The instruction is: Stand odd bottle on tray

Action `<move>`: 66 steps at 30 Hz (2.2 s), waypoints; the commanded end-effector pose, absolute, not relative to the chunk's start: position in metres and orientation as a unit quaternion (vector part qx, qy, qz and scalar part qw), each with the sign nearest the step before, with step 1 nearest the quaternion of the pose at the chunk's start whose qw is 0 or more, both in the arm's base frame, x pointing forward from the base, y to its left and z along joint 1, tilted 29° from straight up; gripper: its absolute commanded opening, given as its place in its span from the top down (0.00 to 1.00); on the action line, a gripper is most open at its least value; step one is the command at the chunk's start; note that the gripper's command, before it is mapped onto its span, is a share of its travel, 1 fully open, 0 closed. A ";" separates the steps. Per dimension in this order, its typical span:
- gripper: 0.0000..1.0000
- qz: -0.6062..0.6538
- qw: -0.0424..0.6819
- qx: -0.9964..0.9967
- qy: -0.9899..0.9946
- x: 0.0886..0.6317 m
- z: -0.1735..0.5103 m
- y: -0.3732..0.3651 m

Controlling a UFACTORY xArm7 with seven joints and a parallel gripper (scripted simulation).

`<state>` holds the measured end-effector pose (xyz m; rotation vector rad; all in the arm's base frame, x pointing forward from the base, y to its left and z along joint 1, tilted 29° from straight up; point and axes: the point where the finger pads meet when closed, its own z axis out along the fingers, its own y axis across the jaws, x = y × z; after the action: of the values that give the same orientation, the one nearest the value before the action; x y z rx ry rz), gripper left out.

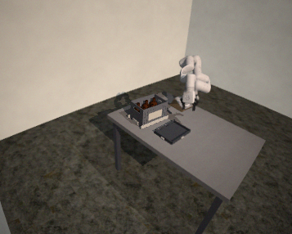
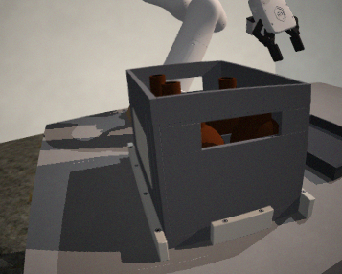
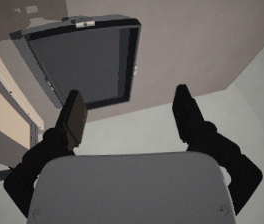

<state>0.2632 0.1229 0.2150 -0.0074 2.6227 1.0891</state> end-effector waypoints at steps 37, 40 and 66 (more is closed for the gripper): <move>0.00 0.173 0.295 -0.528 0.777 0.364 0.211 -0.056; 0.00 0.162 0.295 -0.556 0.760 0.369 0.206 -0.068; 0.00 0.088 0.250 -0.819 0.509 0.398 0.123 -0.192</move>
<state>0.3951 -0.1758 0.1350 -2.1365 1.4995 0.2453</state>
